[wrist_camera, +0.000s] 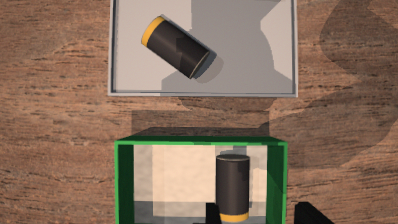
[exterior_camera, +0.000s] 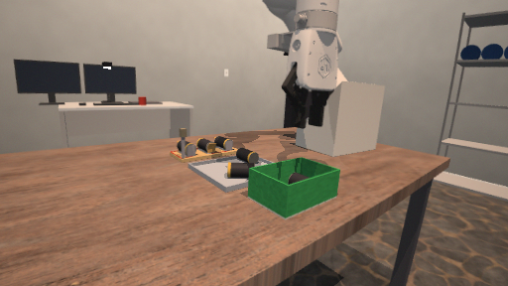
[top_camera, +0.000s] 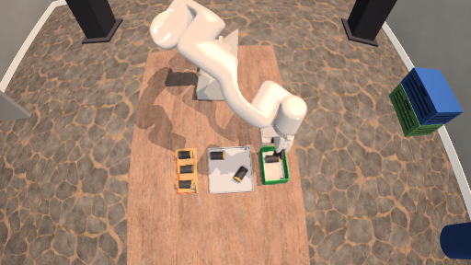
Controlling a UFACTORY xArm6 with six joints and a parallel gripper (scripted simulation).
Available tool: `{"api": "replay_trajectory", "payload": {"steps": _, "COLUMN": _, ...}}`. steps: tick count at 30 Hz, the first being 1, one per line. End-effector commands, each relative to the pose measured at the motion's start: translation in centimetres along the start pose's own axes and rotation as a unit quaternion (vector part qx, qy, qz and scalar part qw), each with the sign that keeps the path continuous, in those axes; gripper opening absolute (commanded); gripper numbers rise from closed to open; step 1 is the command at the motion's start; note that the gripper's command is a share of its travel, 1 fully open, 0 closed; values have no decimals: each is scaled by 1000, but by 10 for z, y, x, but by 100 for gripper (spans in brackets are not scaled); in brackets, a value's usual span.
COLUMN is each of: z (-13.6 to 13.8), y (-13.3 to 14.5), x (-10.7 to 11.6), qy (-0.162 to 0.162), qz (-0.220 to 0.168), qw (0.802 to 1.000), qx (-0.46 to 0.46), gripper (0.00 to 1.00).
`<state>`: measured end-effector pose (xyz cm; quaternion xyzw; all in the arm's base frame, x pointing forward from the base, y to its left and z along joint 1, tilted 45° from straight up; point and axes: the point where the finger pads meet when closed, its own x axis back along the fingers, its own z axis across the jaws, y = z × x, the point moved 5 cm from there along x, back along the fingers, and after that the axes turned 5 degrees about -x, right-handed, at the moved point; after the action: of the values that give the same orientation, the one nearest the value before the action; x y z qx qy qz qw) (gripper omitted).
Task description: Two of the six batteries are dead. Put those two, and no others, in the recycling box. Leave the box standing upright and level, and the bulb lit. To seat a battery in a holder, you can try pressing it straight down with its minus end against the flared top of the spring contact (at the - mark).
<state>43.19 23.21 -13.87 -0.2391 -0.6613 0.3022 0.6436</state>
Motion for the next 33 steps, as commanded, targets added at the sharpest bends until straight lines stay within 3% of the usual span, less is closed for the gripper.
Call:
{"api": "replay_trajectory", "payload": {"steps": 1, "z": -1, "y": -22, "x": 3, "qy": -2, "qz": -2, "qw": 1000, "qx": -1, "gripper": 51}}
{"api": "replay_trajectory", "payload": {"steps": 4, "z": -1, "y": -29, "x": 3, "qy": -2, "qz": -2, "qw": 1000, "qx": -1, "gripper": 51}}
{"api": "replay_trajectory", "payload": {"steps": 19, "z": 3, "y": -187, "x": 2, "qy": -2, "qz": -2, "qw": 1000, "qx": -1, "gripper": 51}}
{"api": "replay_trajectory", "payload": {"steps": 21, "z": 3, "y": -187, "x": 2, "qy": -2, "qz": -2, "qw": 1000, "qx": -1, "gripper": 51}}
{"api": "replay_trajectory", "payload": {"steps": 24, "z": 4, "y": -232, "x": 2, "qy": -2, "qz": -2, "qw": 1000, "qx": -1, "gripper": 51}}
{"api": "replay_trajectory", "payload": {"steps": 33, "z": 6, "y": -321, "x": 1, "qy": -2, "qz": -2, "qw": 1000, "qx": -1, "gripper": 51}}
